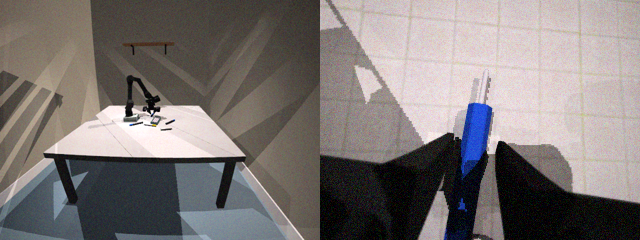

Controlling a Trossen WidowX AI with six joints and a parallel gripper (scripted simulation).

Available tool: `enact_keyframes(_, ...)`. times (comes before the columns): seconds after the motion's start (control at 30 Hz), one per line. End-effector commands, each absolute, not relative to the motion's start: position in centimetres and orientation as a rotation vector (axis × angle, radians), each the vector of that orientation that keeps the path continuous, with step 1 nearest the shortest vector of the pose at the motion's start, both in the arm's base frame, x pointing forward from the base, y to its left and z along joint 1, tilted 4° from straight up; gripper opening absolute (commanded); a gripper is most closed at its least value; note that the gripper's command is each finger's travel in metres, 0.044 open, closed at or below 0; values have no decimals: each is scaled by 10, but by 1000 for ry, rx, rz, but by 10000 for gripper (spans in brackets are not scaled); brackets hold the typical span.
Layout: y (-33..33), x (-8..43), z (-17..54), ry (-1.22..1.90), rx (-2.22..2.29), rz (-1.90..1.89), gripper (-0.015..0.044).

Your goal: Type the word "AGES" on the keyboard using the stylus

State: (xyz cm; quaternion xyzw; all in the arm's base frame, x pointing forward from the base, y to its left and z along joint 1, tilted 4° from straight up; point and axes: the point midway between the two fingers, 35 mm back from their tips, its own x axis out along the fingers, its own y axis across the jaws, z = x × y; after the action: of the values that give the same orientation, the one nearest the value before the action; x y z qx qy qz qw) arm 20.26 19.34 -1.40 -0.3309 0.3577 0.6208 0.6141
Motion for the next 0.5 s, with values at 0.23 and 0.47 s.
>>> enact_keyframes(0.23,193,202,-16,826,-762,1431,71)
enact_keyframes(0.47,193,202,-16,826,-762,1431,0)
